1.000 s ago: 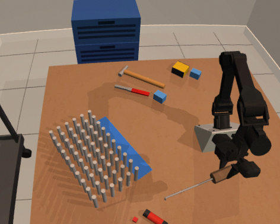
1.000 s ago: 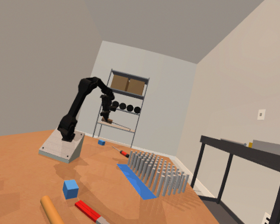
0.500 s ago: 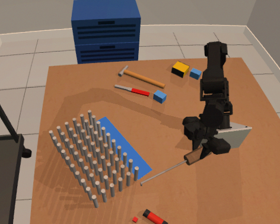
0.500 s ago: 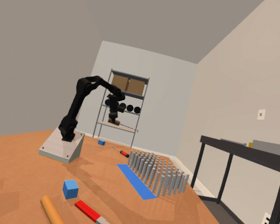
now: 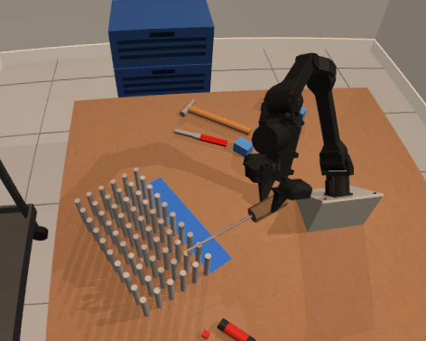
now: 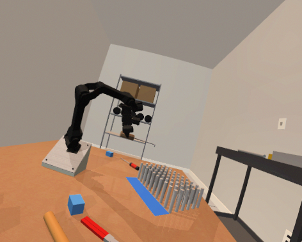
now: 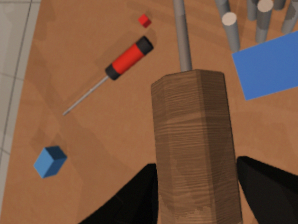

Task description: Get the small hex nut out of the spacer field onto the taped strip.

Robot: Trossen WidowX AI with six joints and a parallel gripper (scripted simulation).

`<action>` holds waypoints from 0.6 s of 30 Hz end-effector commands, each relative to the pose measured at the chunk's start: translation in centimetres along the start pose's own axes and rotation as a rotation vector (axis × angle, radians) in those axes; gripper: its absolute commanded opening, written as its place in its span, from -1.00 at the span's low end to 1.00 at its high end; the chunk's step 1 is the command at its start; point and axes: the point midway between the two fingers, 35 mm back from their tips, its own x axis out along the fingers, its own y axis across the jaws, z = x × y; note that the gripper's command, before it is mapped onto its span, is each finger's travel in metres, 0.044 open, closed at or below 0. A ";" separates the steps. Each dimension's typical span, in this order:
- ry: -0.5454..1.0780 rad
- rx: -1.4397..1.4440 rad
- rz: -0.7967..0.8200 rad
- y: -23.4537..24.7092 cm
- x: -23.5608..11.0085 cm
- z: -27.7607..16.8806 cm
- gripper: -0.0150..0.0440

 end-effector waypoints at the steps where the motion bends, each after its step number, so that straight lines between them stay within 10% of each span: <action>1: -0.010 -0.026 0.005 -2.9 -0.6 0.1 -0.49; 18: -0.027 -0.116 -0.004 -13.9 -2.0 -2.5 -0.49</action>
